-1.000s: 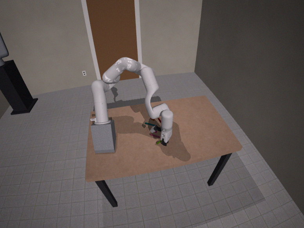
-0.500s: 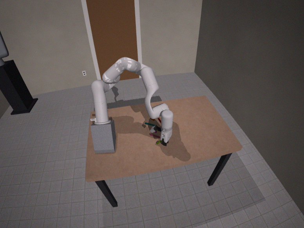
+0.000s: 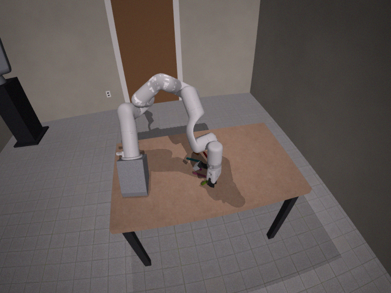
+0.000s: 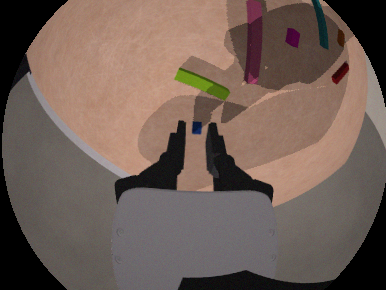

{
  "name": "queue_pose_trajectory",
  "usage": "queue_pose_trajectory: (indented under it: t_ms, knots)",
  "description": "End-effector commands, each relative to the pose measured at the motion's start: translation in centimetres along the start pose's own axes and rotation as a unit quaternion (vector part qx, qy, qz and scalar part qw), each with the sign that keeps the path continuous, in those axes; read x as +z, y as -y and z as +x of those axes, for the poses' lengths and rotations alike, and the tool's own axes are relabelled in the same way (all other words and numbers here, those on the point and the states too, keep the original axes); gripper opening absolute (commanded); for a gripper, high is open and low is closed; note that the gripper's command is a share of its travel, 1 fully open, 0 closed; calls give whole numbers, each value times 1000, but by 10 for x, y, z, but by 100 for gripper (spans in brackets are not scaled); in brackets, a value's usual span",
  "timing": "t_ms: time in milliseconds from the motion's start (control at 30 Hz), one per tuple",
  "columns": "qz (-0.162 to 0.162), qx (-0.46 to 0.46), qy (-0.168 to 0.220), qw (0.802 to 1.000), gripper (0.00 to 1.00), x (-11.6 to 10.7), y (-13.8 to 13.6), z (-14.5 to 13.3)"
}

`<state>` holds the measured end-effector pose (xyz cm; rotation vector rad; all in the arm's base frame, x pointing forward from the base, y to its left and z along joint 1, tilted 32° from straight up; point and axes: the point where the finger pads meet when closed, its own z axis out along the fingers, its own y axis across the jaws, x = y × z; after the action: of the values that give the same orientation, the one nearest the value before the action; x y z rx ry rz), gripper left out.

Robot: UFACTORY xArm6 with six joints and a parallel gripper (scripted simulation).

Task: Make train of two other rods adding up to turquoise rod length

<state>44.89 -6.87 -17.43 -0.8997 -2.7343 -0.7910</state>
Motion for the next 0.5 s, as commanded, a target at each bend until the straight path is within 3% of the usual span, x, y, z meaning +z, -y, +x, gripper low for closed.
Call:
queue_pose_trajectory:
  t_ms: [0,467]
  knots:
    - [0,0,2,1000,24,-2,-1,-2]
    - [0,0,2,1000,24,-2,-1,-3]
